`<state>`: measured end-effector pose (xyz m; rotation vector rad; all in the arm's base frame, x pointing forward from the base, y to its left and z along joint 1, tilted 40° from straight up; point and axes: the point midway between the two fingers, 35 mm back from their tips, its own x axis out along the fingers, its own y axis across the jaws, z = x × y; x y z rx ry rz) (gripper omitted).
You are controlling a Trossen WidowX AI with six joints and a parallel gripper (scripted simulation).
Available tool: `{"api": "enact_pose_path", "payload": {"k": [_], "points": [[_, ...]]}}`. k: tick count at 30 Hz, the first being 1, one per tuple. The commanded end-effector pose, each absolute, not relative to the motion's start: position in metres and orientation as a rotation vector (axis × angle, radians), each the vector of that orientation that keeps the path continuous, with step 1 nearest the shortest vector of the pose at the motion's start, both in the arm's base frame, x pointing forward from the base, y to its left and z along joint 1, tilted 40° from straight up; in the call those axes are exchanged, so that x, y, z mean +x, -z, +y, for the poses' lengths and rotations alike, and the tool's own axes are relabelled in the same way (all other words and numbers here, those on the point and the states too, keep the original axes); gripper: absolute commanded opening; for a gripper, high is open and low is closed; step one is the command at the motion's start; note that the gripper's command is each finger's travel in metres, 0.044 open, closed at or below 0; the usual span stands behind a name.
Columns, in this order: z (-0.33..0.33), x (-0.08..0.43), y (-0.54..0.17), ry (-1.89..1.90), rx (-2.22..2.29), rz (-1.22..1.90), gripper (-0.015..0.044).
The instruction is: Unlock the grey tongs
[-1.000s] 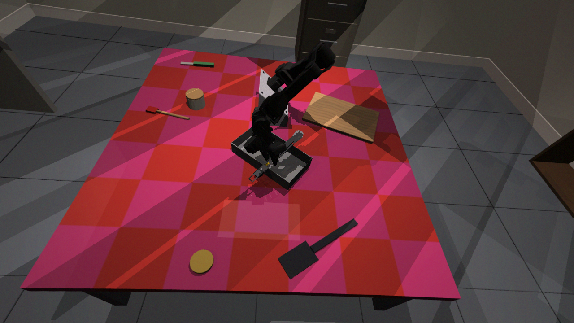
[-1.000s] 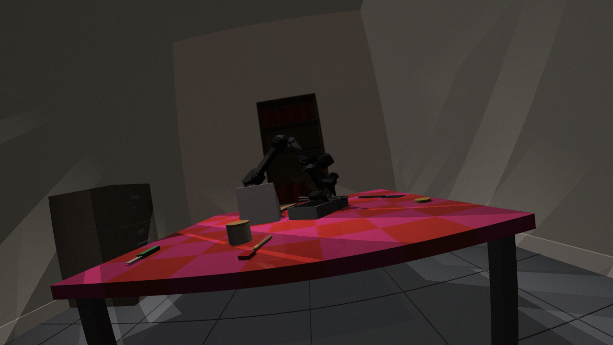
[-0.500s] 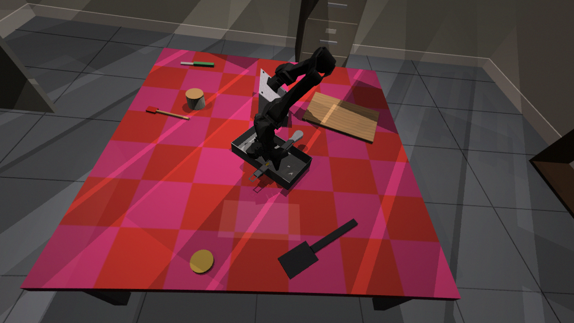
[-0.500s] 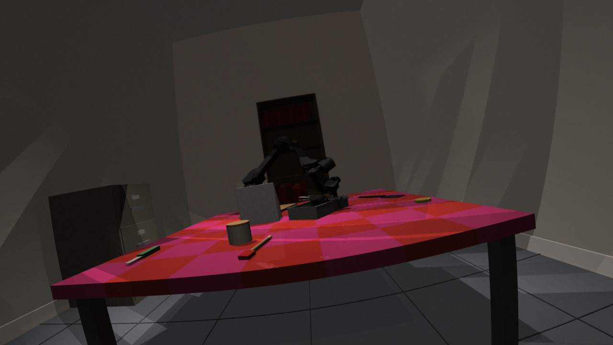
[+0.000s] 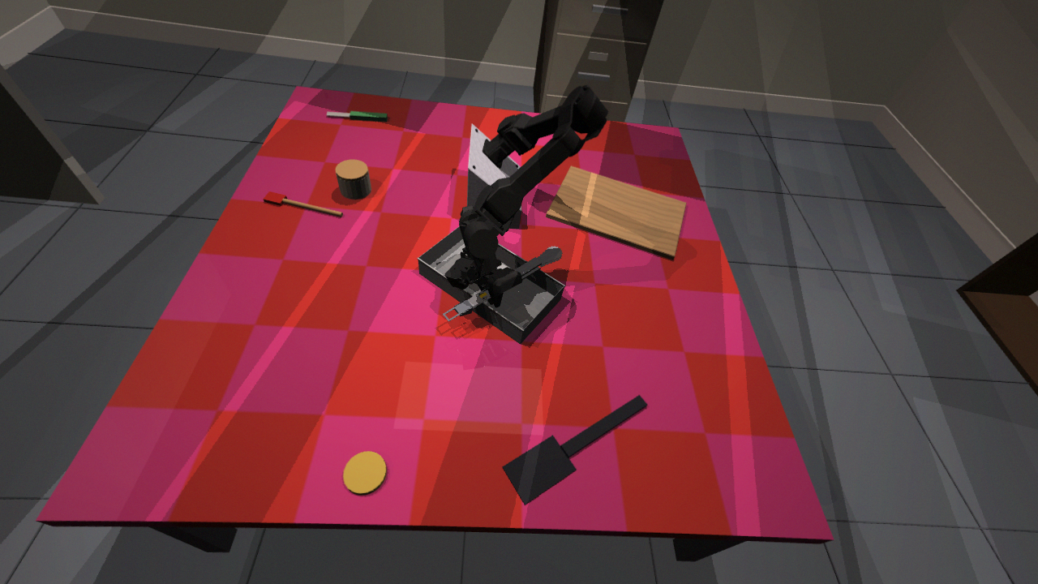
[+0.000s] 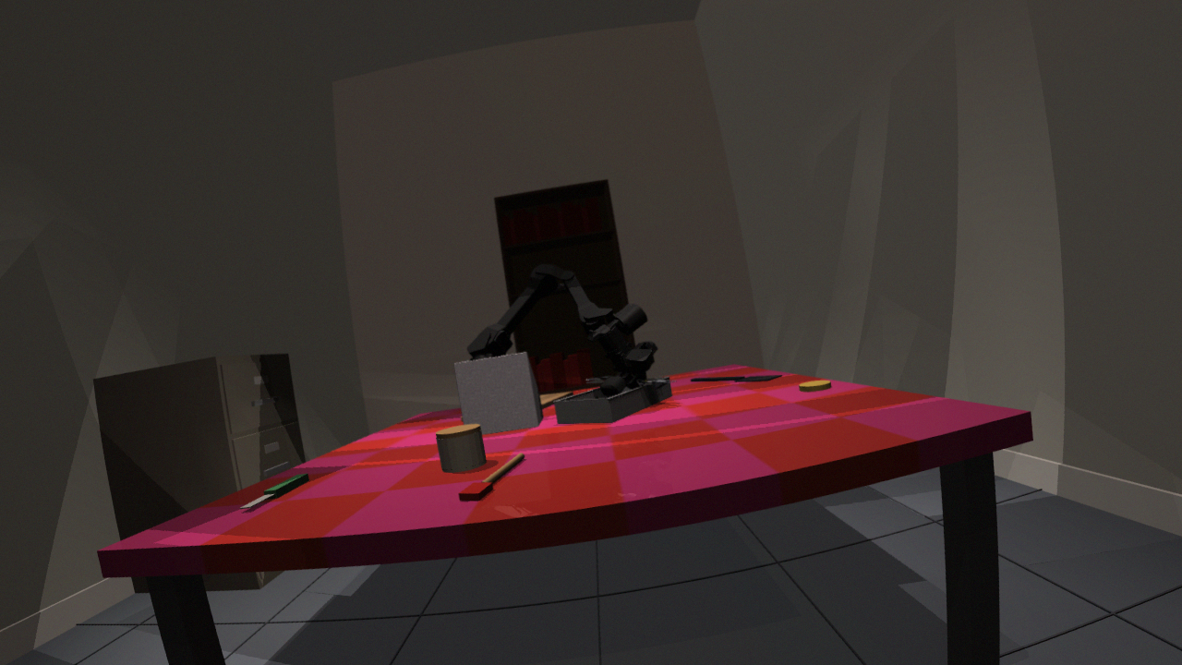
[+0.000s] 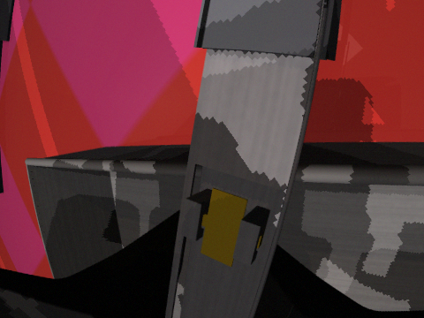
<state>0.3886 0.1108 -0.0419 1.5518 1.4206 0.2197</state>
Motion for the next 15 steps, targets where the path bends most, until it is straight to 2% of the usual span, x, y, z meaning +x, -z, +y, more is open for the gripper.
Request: {"api": "enact_pose_path", "payload": {"k": [1,4,11,15], "points": [[0.111,0.389,0.042,-0.219,1.552,1.421,0.0049],[0.111,0.389,0.042,-0.219,1.552,1.421,0.0029],[0.106,0.390,0.037,-0.217,1.551,1.421,-0.0150],[0.083,0.395,0.012,-0.213,1.549,1.420,-0.0150]]}}
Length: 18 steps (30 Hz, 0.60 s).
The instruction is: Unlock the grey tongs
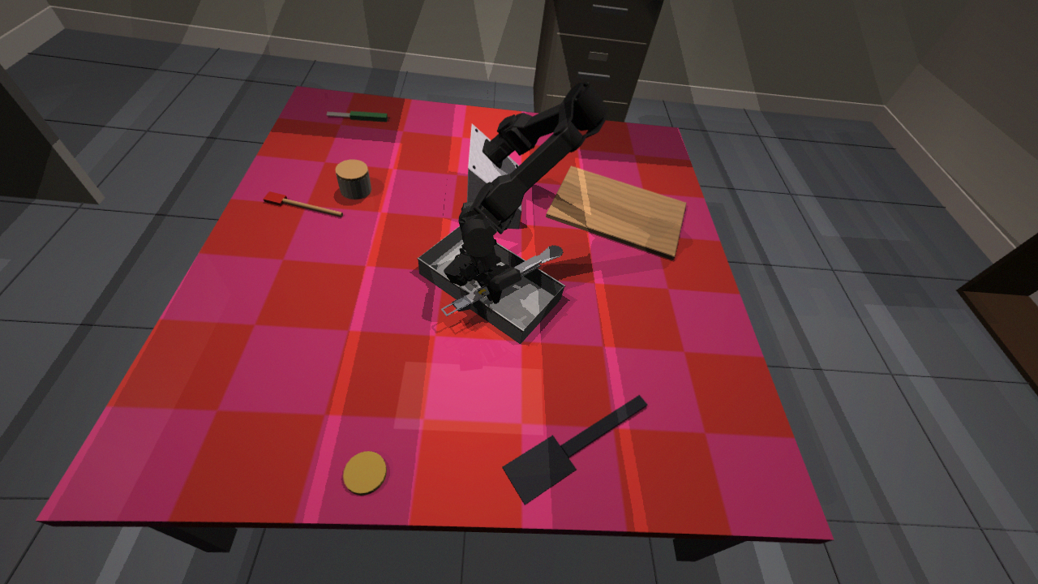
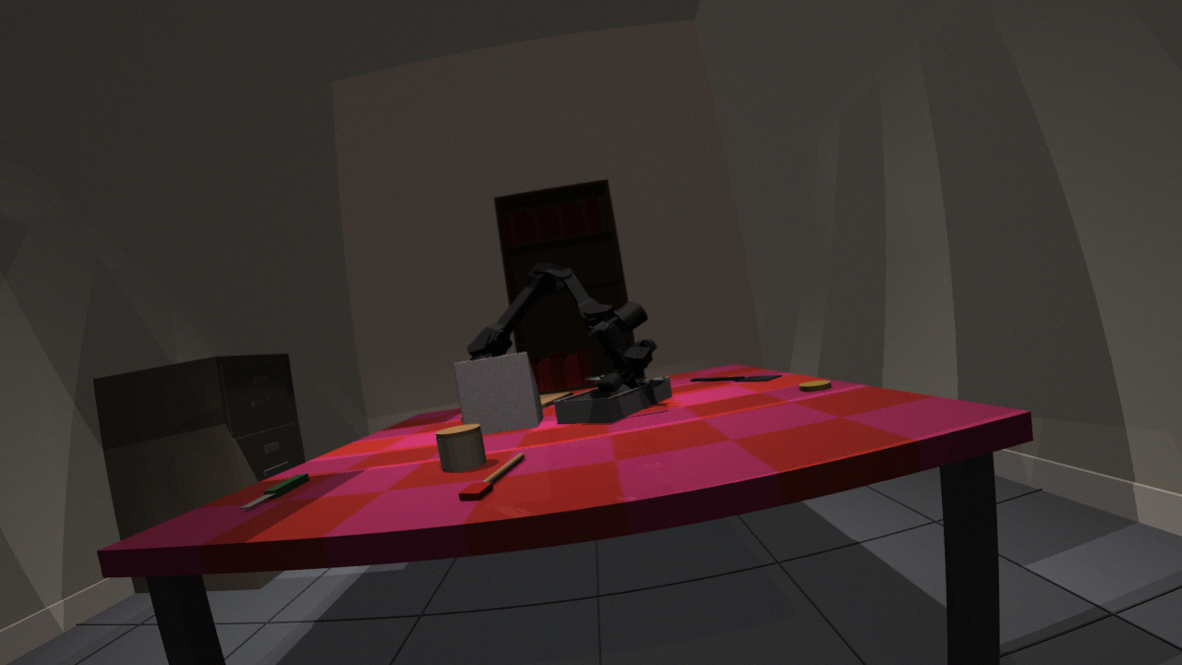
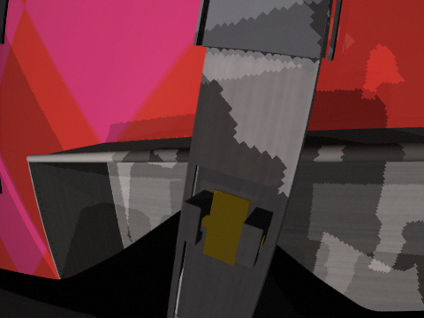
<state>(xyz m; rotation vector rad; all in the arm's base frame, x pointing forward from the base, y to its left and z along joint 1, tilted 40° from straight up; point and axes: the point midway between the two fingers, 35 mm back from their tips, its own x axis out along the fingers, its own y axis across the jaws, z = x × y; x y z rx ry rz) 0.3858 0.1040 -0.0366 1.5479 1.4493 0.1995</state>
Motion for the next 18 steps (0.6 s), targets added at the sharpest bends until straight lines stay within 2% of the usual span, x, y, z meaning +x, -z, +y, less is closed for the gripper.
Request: {"api": "enact_pose_path", "payload": {"k": [1,4,18], "points": [[0.075,0.395,0.002,-0.212,1.549,1.419,-0.0150],[0.061,0.394,-0.017,-0.213,1.552,1.417,-0.0150],[0.061,0.395,-0.017,-0.210,1.545,1.419,-0.0150]]}}
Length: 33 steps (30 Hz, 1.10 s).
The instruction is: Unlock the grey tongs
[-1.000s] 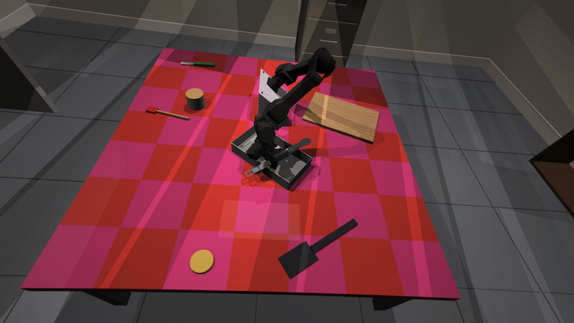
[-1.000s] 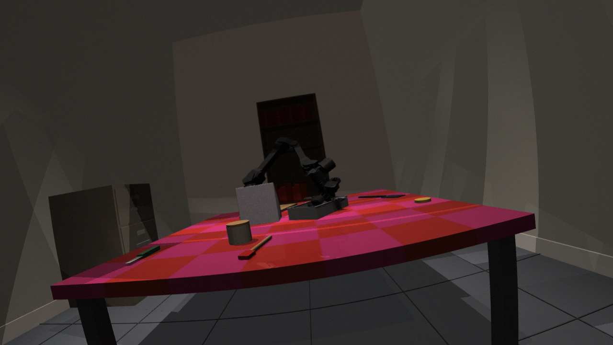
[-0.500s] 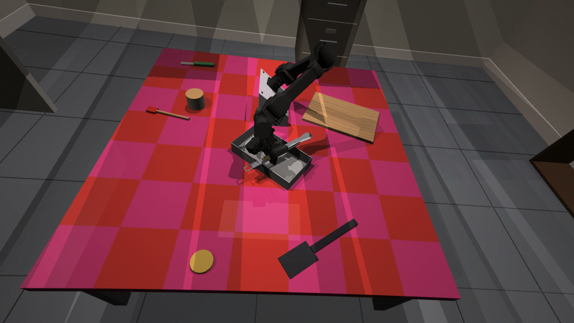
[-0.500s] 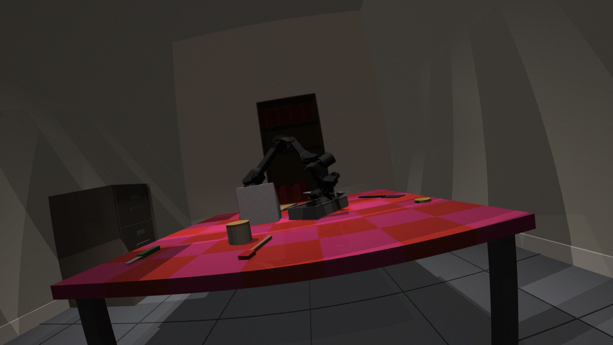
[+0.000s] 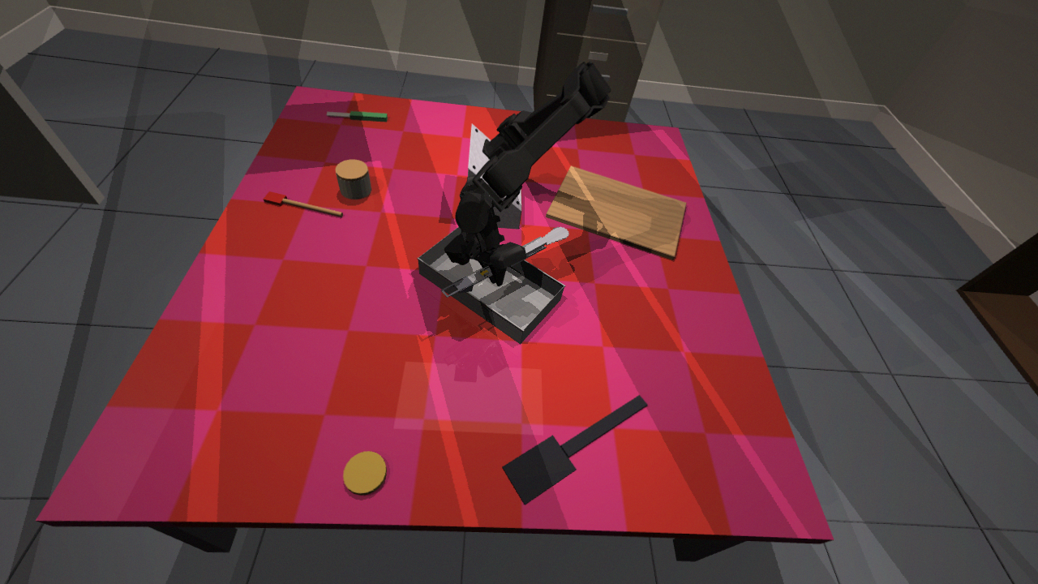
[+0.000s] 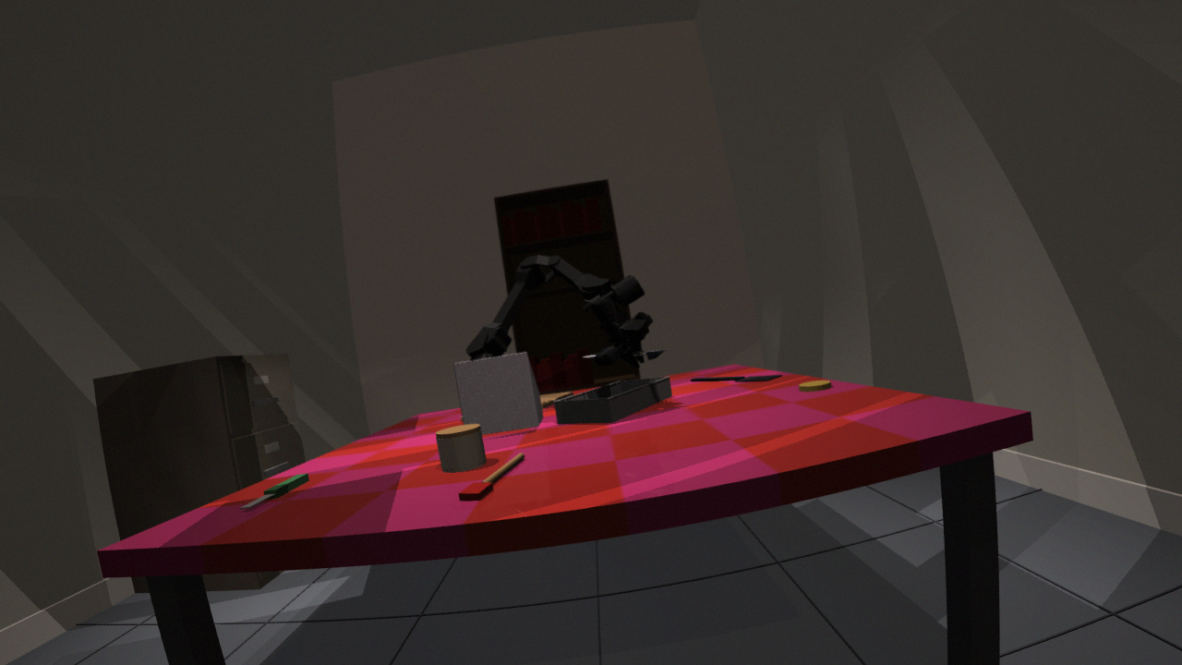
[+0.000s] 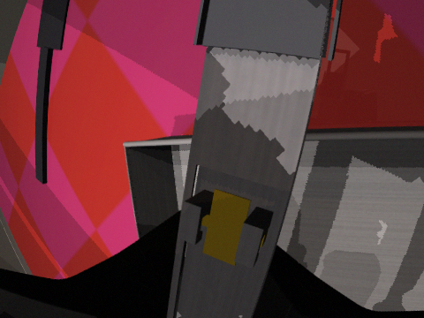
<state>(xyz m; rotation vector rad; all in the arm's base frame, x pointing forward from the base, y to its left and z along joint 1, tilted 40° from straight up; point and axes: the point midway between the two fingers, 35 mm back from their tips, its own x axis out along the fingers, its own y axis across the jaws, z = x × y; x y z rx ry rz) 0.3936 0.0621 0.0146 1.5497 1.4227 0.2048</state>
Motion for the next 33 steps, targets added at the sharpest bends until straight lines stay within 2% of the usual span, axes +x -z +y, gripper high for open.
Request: {"api": "enact_pose_path", "payload": {"k": [1,33], "points": [[0.0607,0.3956,-0.0164,-0.207,1.538,1.422,-0.0150],[0.0641,0.4006,-0.0141,-0.125,0.990,1.691,-0.0150]]}}
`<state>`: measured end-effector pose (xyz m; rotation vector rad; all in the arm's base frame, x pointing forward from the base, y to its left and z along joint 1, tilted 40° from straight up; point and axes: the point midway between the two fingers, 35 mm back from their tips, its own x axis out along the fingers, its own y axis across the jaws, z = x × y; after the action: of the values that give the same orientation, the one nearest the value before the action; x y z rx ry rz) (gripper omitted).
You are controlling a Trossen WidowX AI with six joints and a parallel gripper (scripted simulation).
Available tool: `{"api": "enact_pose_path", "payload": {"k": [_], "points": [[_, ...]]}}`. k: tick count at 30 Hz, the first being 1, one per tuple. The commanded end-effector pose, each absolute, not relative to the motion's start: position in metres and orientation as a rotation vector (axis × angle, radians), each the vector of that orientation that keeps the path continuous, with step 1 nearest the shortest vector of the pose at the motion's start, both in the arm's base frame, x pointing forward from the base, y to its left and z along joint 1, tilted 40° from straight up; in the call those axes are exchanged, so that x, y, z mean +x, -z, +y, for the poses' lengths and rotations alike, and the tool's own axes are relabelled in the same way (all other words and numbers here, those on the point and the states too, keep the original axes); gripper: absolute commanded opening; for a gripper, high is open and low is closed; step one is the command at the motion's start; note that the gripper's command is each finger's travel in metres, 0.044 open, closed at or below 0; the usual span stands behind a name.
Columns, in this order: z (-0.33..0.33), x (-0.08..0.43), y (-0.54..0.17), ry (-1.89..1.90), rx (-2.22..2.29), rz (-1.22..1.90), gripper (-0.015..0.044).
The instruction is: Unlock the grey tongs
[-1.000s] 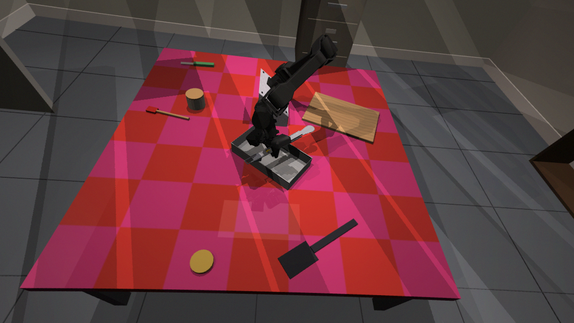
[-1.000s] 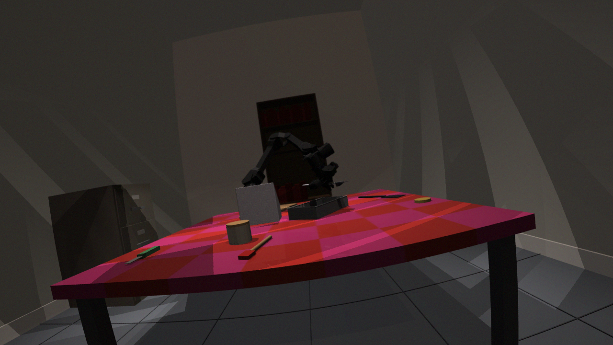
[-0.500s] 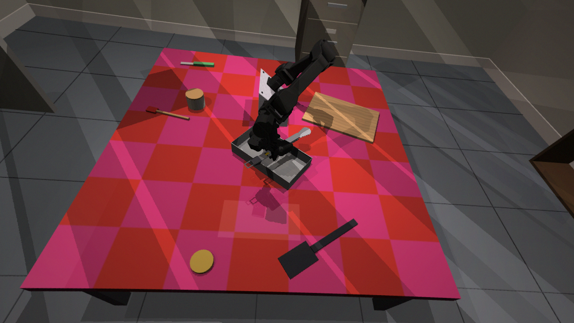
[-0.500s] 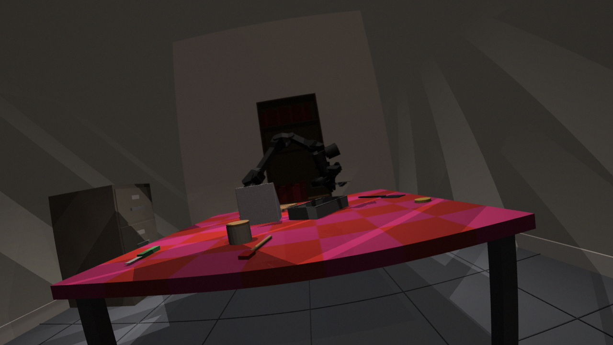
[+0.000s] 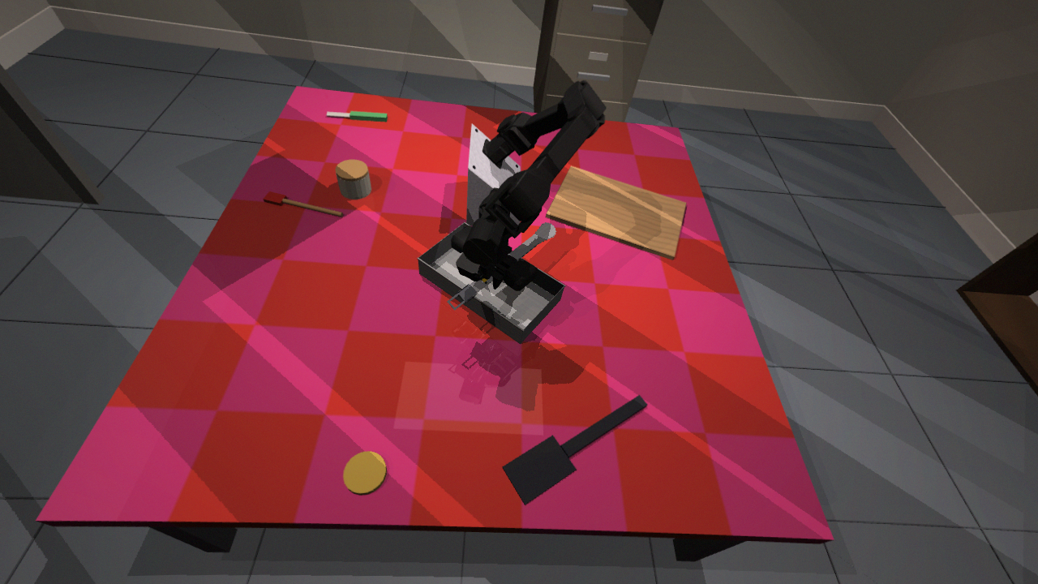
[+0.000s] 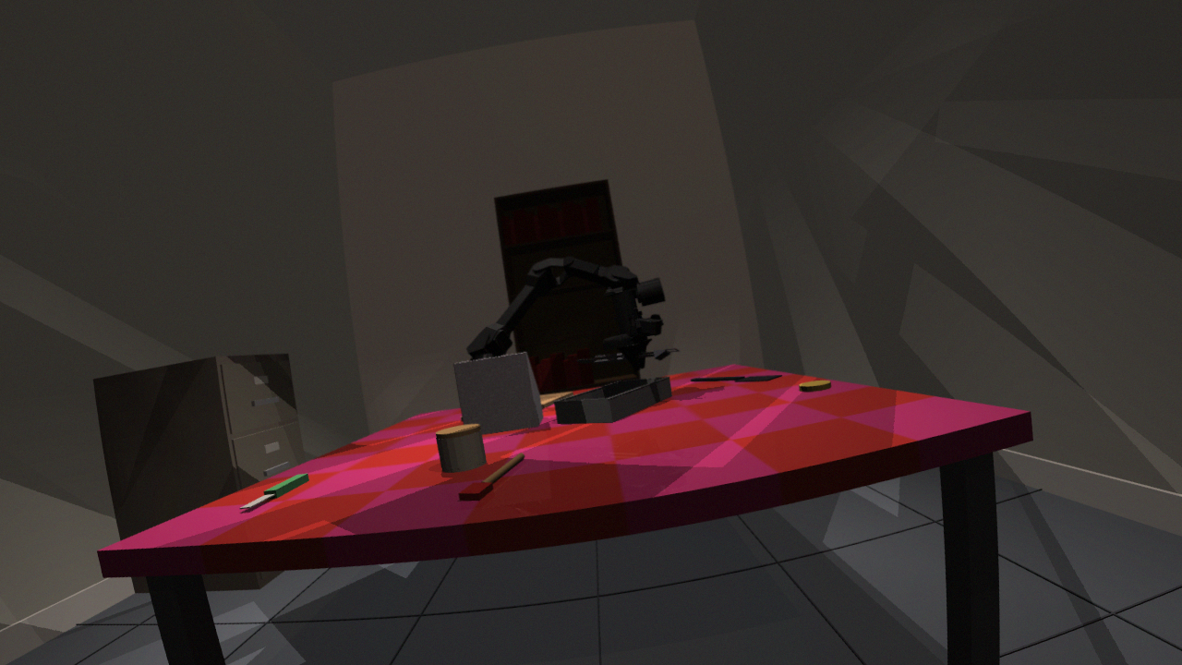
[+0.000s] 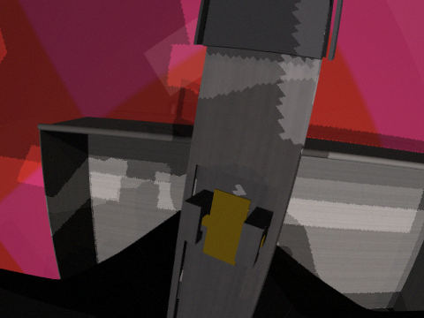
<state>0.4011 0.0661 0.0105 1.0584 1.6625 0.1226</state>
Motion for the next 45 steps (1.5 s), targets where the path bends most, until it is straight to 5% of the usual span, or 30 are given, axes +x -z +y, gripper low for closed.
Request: {"api": "enact_pose_path", "payload": {"k": [1,23,45], "points": [[0.064,0.400,-0.015,-0.127,0.970,1.702,-0.0150],[0.115,0.387,-0.065,-0.343,0.726,1.652,-0.0150],[0.219,0.305,-0.184,-0.874,0.200,1.384,-0.0150]]}}
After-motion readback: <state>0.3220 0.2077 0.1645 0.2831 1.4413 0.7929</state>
